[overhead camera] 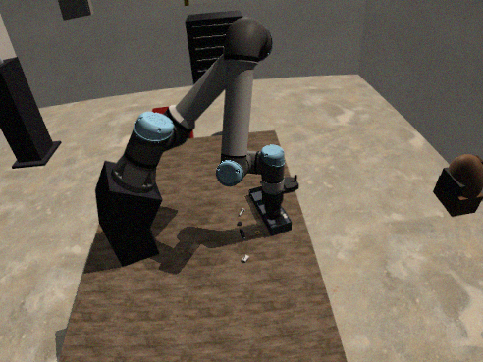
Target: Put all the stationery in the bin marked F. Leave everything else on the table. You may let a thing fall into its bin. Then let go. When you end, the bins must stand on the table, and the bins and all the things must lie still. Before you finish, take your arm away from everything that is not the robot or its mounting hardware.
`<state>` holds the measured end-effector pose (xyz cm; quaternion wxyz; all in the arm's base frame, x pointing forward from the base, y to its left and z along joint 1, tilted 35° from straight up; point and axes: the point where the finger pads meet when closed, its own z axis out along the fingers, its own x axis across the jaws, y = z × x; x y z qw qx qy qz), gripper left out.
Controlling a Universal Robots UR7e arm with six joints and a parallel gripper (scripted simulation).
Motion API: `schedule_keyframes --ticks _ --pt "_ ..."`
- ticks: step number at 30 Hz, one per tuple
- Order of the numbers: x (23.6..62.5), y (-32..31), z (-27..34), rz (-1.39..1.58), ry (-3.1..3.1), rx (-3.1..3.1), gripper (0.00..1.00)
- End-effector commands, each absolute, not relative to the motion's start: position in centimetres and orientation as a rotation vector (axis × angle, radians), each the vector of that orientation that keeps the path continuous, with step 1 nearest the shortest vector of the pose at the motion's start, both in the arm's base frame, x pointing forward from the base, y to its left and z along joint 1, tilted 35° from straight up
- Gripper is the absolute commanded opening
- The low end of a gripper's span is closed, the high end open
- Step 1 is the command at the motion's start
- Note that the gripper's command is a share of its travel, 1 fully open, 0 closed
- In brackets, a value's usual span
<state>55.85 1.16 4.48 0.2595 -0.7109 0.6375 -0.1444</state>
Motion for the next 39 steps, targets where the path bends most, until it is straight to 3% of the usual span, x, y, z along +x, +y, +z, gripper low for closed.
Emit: schedule_keyframes --ticks 1,39 --pt "55.9 1.1 4.5 -0.393 1.727 -1.926 0.31" --pt "52.7 0.0 9.4 -0.393 1.727 -1.926 0.31"
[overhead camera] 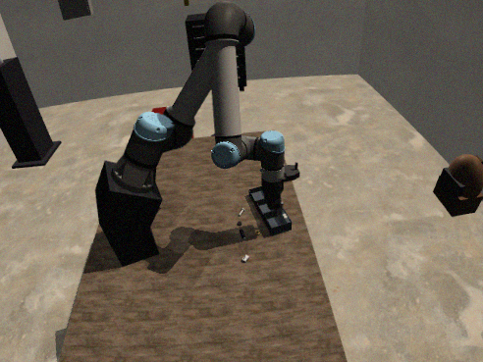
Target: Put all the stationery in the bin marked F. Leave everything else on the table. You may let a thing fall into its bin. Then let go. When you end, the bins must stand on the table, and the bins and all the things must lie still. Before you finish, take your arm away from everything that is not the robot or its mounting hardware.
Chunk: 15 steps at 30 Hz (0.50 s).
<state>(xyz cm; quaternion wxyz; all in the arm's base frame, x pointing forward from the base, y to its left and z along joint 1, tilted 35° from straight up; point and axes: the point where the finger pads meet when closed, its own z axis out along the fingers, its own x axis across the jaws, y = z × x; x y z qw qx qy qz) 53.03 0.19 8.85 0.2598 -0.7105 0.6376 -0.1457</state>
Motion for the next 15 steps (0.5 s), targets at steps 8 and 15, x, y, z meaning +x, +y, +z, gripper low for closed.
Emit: schedule_keyframes --ticks 8,15 --pt "52.2 2.0 9.6 -0.393 1.727 -1.926 0.31" --pt "51.4 5.4 9.8 -0.393 1.727 -1.926 0.31"
